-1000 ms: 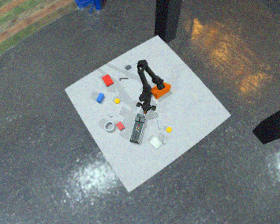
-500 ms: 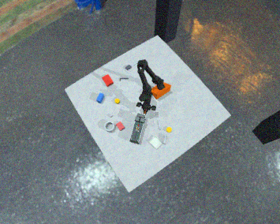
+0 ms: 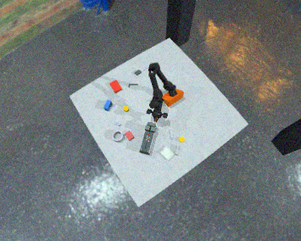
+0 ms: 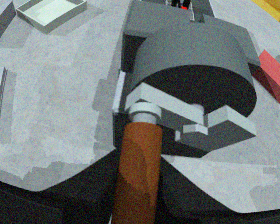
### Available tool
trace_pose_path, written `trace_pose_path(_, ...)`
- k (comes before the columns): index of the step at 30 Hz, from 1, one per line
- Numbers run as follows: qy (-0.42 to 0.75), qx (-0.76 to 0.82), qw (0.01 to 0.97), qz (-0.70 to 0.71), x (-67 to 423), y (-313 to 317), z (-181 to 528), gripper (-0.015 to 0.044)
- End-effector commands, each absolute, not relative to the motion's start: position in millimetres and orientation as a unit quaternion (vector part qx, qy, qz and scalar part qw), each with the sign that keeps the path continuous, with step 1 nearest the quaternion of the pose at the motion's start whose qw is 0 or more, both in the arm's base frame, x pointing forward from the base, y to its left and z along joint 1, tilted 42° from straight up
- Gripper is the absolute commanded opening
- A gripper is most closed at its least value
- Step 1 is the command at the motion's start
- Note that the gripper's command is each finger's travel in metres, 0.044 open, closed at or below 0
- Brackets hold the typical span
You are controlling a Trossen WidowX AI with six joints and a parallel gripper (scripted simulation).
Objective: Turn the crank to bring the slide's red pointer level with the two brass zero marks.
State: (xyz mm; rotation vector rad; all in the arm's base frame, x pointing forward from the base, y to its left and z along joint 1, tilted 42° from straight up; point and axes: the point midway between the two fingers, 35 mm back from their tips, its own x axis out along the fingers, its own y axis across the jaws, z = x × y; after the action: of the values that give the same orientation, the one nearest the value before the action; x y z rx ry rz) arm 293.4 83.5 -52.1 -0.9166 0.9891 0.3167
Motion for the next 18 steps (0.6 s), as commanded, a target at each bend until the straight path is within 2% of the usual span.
trace_pose_path(1, 0.455, -0.421, 0.771, 0.146, 295.6, 86.5, -44.8, 0.0000)
trace_pose_path(18, 0.455, -0.421, 0.771, 0.145, 311.9, 78.5, -22.0, 0.0000)
